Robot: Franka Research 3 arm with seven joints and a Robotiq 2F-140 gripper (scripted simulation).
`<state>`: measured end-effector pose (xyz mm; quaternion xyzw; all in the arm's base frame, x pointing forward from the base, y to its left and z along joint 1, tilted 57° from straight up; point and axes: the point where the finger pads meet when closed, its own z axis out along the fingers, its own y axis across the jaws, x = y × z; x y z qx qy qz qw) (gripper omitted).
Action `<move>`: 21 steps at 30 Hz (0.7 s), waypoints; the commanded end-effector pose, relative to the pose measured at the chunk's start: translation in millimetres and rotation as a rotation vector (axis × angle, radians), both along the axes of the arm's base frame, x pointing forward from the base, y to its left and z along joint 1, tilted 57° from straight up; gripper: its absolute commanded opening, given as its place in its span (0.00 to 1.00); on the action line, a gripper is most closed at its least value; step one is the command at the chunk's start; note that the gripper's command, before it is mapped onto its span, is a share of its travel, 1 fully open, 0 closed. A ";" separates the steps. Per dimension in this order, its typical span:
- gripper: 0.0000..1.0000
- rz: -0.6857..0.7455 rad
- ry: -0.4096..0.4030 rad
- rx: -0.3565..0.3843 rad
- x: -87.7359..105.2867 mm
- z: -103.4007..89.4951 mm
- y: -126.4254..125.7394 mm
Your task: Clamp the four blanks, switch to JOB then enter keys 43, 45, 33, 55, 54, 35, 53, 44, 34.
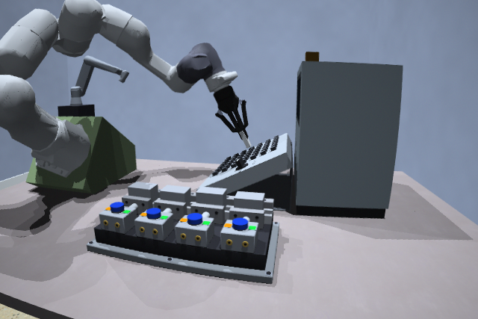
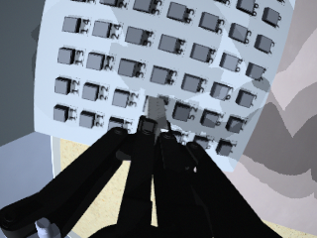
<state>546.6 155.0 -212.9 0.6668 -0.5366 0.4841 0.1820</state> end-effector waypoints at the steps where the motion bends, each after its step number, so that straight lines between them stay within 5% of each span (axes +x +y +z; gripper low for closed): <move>1: 0.00 -0.002 -0.006 0.005 1.5 0.0 0.3; 21: 0.00 -0.002 -0.006 0.005 3.6 -2.2 -3.3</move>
